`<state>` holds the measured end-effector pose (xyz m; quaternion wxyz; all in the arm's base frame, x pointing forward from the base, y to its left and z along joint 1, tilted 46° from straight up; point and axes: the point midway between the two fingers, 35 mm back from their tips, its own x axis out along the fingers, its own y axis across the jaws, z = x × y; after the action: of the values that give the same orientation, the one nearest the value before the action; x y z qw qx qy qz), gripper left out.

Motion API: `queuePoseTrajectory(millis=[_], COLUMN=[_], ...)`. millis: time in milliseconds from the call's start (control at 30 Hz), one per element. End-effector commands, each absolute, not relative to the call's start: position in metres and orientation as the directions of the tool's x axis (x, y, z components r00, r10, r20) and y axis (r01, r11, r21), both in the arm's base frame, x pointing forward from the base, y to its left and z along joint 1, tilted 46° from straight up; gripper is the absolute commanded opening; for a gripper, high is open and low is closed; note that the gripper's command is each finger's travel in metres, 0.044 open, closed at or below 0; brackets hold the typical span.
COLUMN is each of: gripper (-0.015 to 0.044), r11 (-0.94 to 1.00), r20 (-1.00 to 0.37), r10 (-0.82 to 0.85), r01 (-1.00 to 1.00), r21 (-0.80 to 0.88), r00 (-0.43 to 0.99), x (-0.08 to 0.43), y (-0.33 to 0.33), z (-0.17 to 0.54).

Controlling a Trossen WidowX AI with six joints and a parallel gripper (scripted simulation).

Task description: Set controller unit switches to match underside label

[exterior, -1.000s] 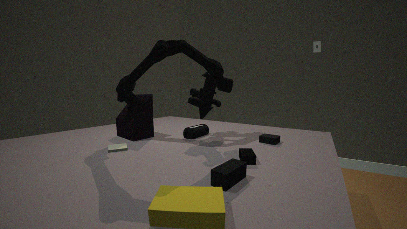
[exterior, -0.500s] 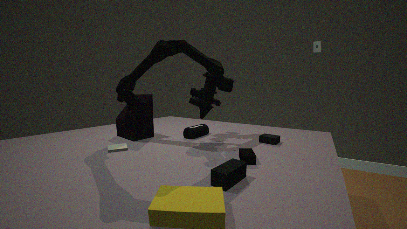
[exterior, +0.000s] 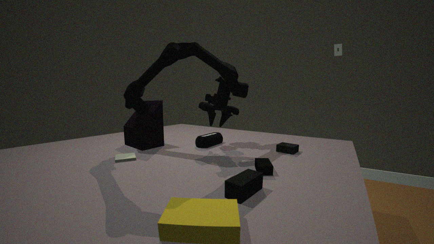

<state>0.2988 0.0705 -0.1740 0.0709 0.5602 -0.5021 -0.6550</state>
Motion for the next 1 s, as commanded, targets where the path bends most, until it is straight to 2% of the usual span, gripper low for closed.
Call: queuePoseTrajectory(millis=[0, 133, 300, 467, 700, 967], gripper=[0.0341, 0.0440, 0.0440, 0.0440, 0.0440, 0.0440], r11=[-0.307, -0.122, 0.116, 0.339, 0.585, 0.720], r20=[-0.665, -0.669, -0.673, -0.678, -0.684, -0.691], r10=[-0.665, -0.669, -0.674, -0.678, -0.683, -0.688], r01=[-0.686, -0.839, -0.944, -0.939, -0.751, -0.329], r21=[0.659, 0.530, 0.311, 0.054, -0.305, -0.611], r00=[-0.341, -0.325, -0.304, -0.284, -0.254, -0.221], x=[0.296, 0.295, 0.293, 0.291, 0.288, 0.284], y=[0.073, 0.075, 0.078, 0.080, 0.084, 0.088], z=[-0.176, -0.179, -0.182, -0.184, -0.188, -0.192])
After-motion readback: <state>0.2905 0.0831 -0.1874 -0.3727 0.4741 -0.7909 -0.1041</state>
